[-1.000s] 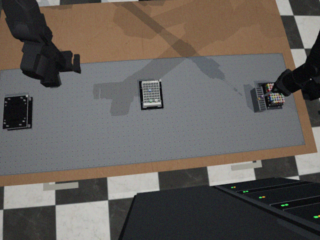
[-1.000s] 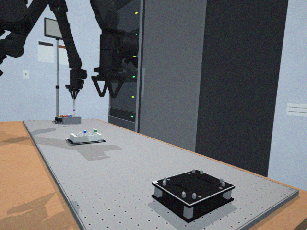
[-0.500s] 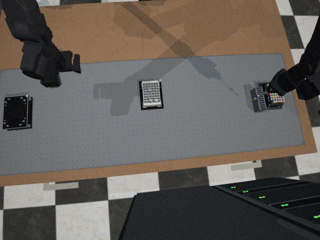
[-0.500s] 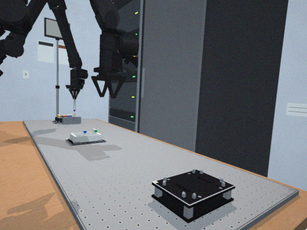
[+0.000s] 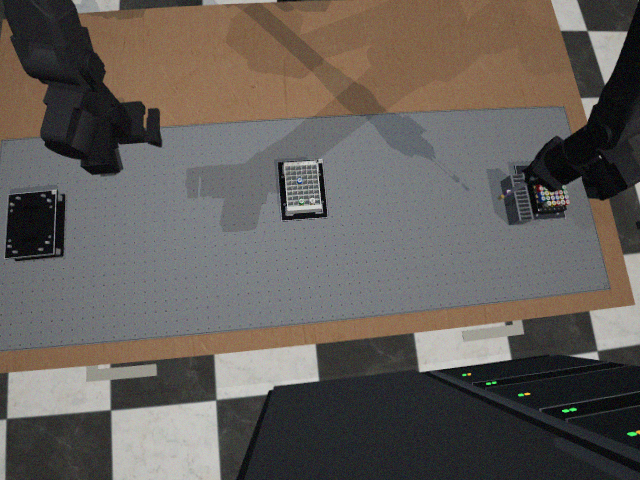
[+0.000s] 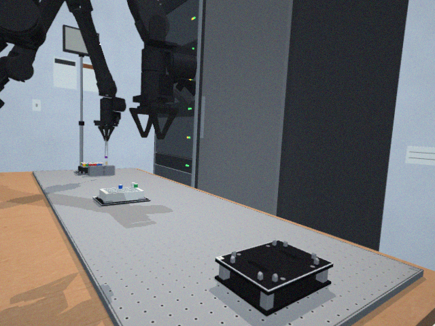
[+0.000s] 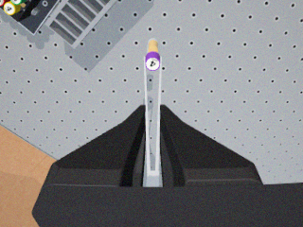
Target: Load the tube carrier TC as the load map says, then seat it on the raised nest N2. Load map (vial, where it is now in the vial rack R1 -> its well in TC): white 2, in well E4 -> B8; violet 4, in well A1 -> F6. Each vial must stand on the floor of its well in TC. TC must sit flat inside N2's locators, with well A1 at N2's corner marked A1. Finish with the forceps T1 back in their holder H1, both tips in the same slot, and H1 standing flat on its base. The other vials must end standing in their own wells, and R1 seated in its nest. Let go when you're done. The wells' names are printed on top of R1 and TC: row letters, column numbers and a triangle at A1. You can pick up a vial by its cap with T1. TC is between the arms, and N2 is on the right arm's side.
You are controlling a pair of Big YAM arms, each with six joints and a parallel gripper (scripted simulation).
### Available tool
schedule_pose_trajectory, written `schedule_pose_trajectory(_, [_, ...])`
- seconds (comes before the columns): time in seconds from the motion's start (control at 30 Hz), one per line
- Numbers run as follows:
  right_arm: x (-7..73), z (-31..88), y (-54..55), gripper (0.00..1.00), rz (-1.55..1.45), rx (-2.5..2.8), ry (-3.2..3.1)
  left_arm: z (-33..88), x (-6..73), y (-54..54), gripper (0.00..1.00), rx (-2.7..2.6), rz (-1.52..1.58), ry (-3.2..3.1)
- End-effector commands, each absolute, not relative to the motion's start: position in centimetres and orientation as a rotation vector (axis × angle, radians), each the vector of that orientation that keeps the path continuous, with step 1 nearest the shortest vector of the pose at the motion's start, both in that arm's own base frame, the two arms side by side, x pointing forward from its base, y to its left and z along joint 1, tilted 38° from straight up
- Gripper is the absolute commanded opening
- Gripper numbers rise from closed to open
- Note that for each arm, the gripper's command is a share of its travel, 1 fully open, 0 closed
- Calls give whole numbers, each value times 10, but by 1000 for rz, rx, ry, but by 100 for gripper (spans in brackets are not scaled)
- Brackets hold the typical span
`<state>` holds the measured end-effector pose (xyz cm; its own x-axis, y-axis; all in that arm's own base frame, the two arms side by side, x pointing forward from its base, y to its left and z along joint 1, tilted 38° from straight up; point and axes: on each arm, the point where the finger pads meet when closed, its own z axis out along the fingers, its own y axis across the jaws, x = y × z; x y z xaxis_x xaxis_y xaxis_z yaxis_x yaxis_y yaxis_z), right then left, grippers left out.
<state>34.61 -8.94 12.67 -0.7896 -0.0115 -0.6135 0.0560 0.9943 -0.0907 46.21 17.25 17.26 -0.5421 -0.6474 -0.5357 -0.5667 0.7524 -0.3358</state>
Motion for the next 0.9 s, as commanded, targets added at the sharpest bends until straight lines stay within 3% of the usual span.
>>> schedule_pose_trajectory(0.0, [351, 136, -91, 100, -142, 34, 2460, 188, 466, 161, 9, -884, -166, 2248])
schedule_pose_trajectory(0.87, [351, 136, -91, 100, -142, 34, 2460, 180, 463, 126, 9, -885, -170, 2248])
